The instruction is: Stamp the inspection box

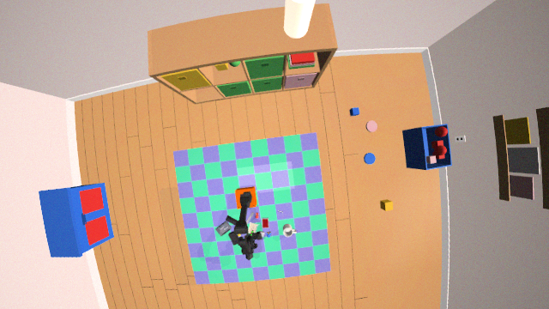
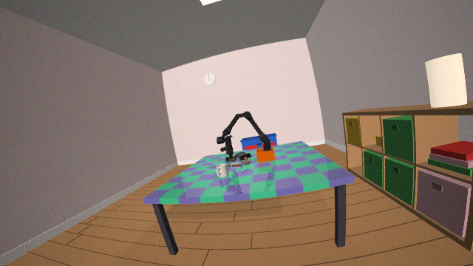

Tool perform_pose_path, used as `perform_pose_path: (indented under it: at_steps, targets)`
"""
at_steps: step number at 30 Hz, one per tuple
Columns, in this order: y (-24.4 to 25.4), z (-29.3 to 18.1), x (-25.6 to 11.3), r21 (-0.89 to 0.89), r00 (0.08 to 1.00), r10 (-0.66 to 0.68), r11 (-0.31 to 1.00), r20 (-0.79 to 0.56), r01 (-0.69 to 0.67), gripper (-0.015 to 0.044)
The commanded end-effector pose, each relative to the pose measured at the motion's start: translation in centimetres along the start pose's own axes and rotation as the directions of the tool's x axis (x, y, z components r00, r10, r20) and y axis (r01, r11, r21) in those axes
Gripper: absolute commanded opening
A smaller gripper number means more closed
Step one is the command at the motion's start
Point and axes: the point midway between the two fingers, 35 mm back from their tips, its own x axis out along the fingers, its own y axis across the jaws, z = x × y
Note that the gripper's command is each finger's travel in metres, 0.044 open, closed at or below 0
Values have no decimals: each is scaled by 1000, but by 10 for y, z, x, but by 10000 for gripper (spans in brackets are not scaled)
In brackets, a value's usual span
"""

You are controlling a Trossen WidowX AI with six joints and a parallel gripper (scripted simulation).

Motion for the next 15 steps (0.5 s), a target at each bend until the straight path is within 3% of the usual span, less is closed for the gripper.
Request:
perform_pose_path:
  at_steps: [1, 15]
  targets:
    - [0, 0, 3, 1, 1000, -3, 1000, -1, 3, 0]
    - [0, -1, 13, 2, 1000, -4, 1000, -1, 4, 0]
